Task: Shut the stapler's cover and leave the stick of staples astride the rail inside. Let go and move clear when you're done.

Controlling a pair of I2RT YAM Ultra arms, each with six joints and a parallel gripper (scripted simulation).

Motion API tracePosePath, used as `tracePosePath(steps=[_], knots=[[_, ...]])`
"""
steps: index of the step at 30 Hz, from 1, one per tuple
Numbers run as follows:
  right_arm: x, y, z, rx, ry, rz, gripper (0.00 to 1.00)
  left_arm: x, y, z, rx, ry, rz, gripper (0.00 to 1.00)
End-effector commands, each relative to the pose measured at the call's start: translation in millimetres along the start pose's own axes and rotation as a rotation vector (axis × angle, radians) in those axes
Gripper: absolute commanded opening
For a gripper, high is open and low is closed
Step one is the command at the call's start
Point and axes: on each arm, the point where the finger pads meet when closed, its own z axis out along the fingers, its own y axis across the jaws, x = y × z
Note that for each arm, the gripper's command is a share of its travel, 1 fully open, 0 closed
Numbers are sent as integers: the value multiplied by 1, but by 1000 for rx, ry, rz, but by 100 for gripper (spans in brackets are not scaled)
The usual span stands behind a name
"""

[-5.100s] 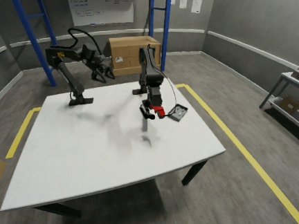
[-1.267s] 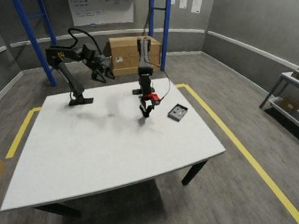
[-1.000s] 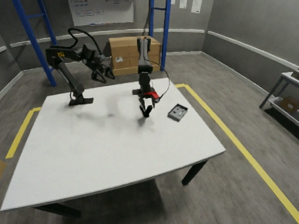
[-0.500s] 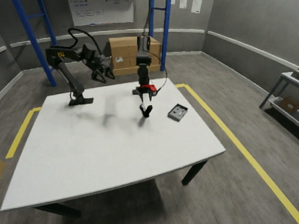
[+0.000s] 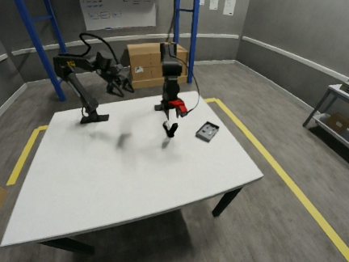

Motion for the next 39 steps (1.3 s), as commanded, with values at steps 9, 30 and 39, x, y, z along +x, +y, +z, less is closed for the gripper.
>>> tracePosePath(steps=[9, 30, 39], knots=[[-10, -3, -9, 5, -44, -3, 100, -9, 8, -10, -10, 63, -8, 50], [-10, -3, -9, 5, -44, -3, 100, -5, 9, 19, -12, 72, -10, 50], [-10, -3, -9, 5, -44, -3, 100, -4, 10, 32, -12, 72, -12, 50]])
